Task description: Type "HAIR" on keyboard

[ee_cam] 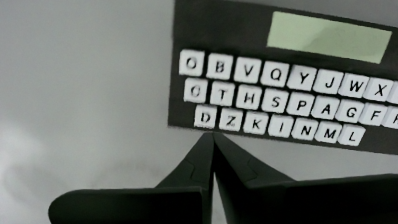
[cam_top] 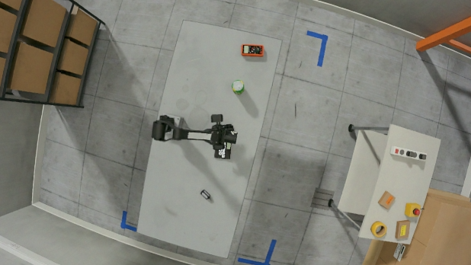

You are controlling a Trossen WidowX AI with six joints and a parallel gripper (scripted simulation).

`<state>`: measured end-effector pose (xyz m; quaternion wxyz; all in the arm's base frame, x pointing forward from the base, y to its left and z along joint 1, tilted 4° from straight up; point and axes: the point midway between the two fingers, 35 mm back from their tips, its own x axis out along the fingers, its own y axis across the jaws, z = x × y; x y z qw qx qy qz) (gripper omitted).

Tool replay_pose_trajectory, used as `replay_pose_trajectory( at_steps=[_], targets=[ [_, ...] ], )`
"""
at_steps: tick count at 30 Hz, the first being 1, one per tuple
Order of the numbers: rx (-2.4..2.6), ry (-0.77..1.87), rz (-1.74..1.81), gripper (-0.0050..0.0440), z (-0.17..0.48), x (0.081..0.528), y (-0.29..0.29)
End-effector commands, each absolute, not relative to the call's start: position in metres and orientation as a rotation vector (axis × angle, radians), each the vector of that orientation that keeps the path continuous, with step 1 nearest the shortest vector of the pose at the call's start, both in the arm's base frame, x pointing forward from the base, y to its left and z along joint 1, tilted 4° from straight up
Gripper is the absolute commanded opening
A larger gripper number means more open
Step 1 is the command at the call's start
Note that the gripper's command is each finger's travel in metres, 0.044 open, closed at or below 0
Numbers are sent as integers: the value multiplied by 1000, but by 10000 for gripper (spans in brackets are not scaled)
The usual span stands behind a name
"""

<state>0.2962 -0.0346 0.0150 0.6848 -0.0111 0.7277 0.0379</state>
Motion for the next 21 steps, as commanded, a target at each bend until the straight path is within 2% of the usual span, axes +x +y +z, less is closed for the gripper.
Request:
replay_pose_trajectory(
  at_steps=[1,15,21],
  targets=[
    [3,1606,-90,-50,1,307,-35],
    [6,1584,-90,-50,7,311,-36],
    [0,1590,-94,-50,8,311,-82]
  ],
)
